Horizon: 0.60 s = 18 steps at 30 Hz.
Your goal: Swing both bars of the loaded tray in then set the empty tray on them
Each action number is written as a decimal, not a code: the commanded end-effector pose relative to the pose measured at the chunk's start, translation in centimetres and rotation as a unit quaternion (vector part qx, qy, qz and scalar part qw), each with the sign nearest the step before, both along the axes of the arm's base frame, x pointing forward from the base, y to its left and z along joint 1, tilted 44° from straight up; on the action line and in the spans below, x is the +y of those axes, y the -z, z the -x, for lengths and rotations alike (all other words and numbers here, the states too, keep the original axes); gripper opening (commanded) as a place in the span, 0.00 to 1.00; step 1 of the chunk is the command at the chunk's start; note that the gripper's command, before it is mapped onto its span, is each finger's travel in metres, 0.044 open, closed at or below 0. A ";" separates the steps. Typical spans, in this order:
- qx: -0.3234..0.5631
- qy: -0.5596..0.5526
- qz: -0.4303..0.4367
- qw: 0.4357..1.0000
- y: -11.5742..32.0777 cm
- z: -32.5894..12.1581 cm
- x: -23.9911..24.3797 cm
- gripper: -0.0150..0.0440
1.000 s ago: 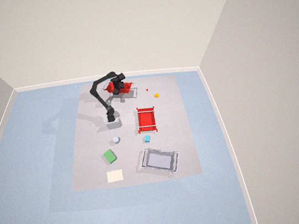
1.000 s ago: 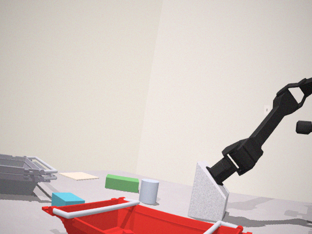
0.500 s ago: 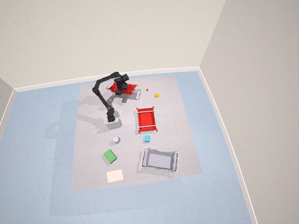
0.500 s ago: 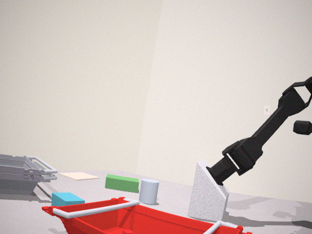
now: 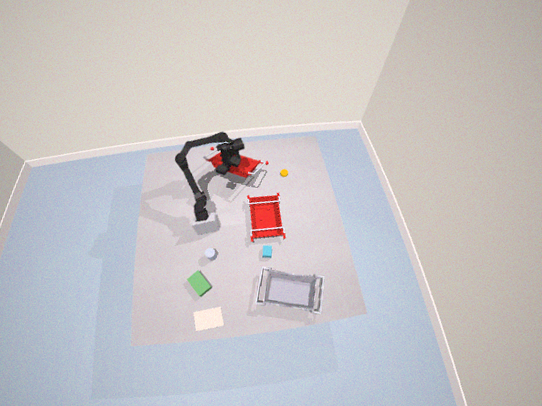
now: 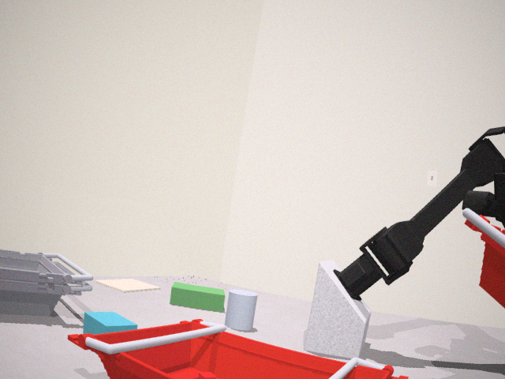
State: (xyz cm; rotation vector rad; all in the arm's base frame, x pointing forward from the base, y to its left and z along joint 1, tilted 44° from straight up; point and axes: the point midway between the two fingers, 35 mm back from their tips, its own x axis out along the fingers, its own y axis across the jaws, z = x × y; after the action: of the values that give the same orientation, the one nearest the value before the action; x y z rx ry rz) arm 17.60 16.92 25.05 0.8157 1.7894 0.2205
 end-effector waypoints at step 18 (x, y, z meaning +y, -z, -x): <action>0.094 0.134 0.035 0.986 4.3 -7.9 -3.6 0.25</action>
State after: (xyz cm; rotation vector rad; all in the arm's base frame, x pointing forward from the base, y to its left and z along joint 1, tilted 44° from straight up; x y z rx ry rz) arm 23.90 14.36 21.22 0.9912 1.8422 -0.0448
